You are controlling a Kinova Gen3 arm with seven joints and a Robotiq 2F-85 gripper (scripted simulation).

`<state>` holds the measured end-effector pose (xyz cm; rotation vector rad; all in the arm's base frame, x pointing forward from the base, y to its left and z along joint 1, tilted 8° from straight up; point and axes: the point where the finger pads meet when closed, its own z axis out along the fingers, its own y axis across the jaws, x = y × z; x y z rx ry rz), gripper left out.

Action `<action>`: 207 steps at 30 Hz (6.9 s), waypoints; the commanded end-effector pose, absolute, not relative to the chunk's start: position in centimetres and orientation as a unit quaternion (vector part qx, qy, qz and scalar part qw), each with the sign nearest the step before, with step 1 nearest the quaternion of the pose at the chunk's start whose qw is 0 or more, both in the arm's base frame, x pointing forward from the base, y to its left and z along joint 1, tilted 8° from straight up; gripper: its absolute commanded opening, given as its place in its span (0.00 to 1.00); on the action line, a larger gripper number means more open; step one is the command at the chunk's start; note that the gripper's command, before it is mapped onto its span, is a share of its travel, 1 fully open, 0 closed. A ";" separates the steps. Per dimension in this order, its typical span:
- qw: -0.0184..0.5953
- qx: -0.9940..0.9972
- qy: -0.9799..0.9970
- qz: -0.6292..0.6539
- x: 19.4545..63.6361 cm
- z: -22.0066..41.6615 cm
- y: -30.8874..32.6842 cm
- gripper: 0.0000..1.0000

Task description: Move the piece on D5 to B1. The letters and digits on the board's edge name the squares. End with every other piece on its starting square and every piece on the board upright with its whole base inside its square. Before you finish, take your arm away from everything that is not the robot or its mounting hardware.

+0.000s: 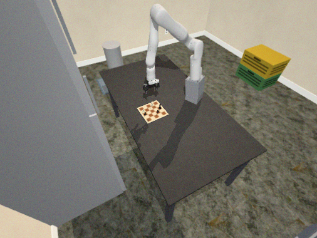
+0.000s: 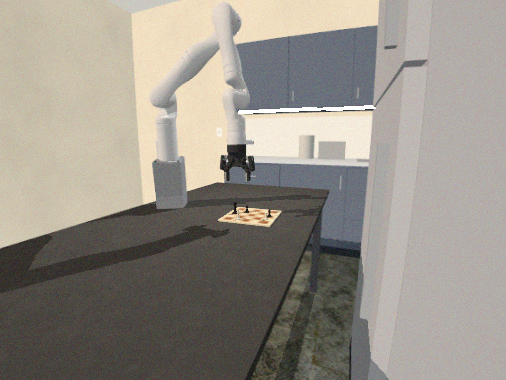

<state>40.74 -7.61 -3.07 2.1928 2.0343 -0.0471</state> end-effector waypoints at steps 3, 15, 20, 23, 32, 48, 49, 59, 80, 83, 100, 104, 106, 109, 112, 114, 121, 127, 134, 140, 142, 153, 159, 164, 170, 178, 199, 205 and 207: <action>0.074 0.712 0.698 -0.019 40.7 -3.2 -7.7 1.00; 0.064 0.546 0.834 -0.044 40.4 -4.3 -8.1 1.00; 0.056 0.407 0.910 -0.056 40.4 -5.1 -8.3 1.00; 0.050 0.317 0.945 -0.060 40.5 -5.6 -8.3 1.00; 0.042 0.138 0.987 -0.063 40.9 -6.5 -8.1 1.00; 0.039 0.044 0.996 -0.062 41.2 -7.0 -7.8 0.37; 0.039 0.044 0.996 -0.062 41.2 -7.0 -7.8 0.37; 0.039 0.044 0.996 -0.062 41.2 -7.0 -7.8 0.37; 0.039 0.044 0.996 -0.062 41.2 -7.0 -7.8 0.37; 0.039 0.044 0.996 -0.062 41.2 -7.0 -7.8 0.37; 0.039 0.043 0.996 -0.063 41.3 -7.8 -7.9 0.37; 0.039 0.043 0.996 -0.063 41.3 -8.3 -8.0 0.37; 0.039 0.043 0.996 -0.063 41.3 -8.6 -8.1 0.37; 0.039 0.043 0.996 -0.063 41.3 -9.1 -8.1 0.37; 0.039 0.043 0.996 -0.063 41.4 -9.2 -8.1 0.37; 0.039 0.043 0.996 -0.063 41.4 -9.6 -8.2 0.37; 0.039 0.043 0.996 -0.063 41.5 -10.7 -8.3 0.37; 0.039 0.043 0.996 -0.063 41.5 -11.3 -8.4 0.37; 0.039 0.043 0.996 -0.063 41.5 -11.8 -8.5 0.37; 0.039 0.043 0.996 -0.063 41.6 -12.1 -8.5 0.37; 0.039 0.043 0.996 -0.063 41.6 -12.1 -8.6 0.37; 0.039 0.043 0.996 -0.063 41.6 -12.2 -8.6 0.37; 0.039 0.043 0.996 -0.063 41.6 -12.2 -8.6 0.37; 0.039 0.043 0.996 -0.063 41.6 -12.2 -8.6 0.37; 0.039 0.043 0.996 -0.063 41.6 -12.2 -8.6 0.37; 0.039 0.043 0.996 -0.063 41.6 -12.2 -8.6 0.37; 0.039 0.043 0.996 -0.063 41.6 -12.1 -8.6 0.37; 0.039 0.043 0.996 -0.063 41.6 -12.1 -8.6 0.37; 0.039 0.043 0.996 -0.063 41.6 -12.1 -8.6 0.37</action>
